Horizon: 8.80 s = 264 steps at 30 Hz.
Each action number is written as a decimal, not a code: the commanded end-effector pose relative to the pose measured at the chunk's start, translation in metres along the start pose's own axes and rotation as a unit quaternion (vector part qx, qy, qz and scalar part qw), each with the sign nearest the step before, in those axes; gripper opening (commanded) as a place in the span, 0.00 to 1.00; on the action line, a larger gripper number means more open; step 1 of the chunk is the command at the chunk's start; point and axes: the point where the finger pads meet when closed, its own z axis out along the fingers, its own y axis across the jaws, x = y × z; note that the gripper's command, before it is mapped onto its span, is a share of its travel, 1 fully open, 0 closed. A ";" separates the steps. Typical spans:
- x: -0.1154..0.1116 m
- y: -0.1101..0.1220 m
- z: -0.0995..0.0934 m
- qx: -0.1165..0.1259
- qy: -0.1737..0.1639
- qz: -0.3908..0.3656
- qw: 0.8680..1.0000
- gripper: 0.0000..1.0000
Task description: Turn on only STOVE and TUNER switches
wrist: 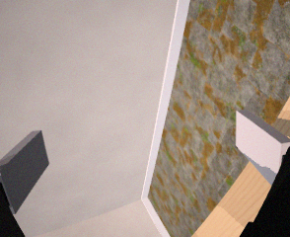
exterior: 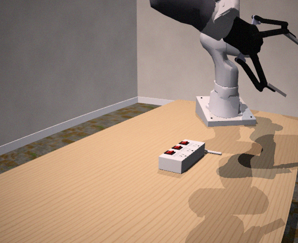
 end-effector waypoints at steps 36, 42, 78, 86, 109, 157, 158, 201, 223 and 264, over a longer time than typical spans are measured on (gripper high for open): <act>-0.006 0.032 -0.023 -0.018 0.052 0.292 0.955 1.00; -0.006 0.032 -0.023 -0.018 0.052 0.292 0.955 1.00; -0.007 0.037 -0.026 -0.019 0.061 0.338 0.939 1.00; -0.009 0.043 -0.030 -0.019 0.071 0.386 0.919 1.00; -0.011 0.049 -0.034 -0.019 0.082 0.437 0.896 1.00; -0.014 0.056 -0.038 -0.017 0.093 0.488 0.868 1.00; -0.016 0.063 -0.042 -0.015 0.105 0.541 0.834 1.00; -0.019 0.071 -0.046 -0.011 0.118 0.593 0.796 1.00; -0.023 0.079 -0.051 -0.006 0.130 0.645 0.753 1.00; -0.031 0.096 -0.060 0.008 0.156 0.742 0.651 1.00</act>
